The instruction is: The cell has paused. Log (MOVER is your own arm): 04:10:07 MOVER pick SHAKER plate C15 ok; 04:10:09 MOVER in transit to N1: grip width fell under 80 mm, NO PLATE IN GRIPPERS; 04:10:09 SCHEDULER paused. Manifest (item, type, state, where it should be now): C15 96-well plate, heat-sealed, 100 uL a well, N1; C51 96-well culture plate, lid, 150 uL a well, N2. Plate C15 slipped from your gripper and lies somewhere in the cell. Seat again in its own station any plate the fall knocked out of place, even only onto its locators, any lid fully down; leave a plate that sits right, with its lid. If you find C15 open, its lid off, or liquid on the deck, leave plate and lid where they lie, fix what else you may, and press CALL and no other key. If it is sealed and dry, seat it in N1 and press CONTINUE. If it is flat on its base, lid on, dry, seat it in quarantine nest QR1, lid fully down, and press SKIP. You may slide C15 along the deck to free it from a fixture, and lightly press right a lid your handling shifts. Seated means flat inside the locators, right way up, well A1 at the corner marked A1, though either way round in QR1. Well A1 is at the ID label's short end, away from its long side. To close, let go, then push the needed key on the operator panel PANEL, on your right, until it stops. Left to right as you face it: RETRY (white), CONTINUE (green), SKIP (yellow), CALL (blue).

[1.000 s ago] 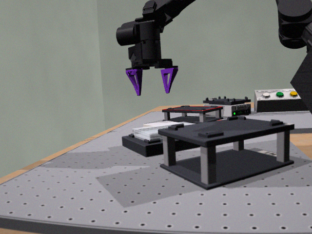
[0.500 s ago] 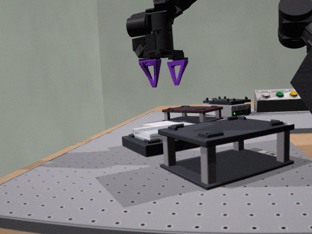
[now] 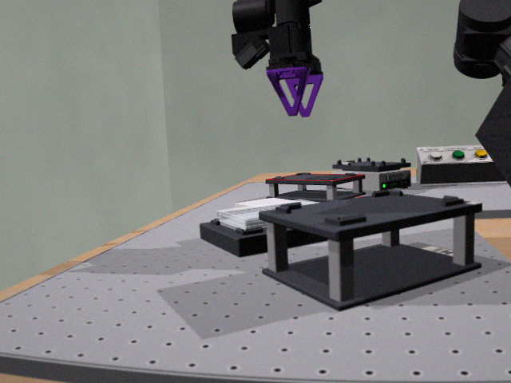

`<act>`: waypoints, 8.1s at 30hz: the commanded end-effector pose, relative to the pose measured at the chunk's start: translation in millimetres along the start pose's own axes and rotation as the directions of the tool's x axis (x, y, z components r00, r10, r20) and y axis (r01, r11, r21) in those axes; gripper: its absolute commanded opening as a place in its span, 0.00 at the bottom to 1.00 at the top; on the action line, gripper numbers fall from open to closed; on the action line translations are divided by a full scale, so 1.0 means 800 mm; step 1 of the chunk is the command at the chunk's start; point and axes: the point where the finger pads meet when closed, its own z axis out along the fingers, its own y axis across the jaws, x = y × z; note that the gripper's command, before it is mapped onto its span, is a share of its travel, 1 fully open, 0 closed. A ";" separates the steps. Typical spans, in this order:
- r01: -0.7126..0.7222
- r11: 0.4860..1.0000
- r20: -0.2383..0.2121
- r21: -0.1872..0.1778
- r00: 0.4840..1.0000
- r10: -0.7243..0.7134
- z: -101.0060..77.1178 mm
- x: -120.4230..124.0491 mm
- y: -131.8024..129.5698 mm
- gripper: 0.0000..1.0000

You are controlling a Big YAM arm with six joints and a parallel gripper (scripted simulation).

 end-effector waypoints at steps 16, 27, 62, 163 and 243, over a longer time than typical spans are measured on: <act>0.564 0.826 0.024 0.006 0.825 -0.564 -0.067 0.081 0.000 1.00; 0.732 0.681 0.008 0.004 0.681 -0.732 -0.078 0.102 0.010 1.00; 0.702 0.712 0.034 -0.001 0.711 -0.702 -0.082 0.150 0.201 1.00; 0.698 0.716 0.035 0.006 0.715 -0.698 0.038 -0.047 0.336 1.00; -0.653 0.757 0.000 -0.016 0.757 0.654 -0.084 0.147 0.204 1.00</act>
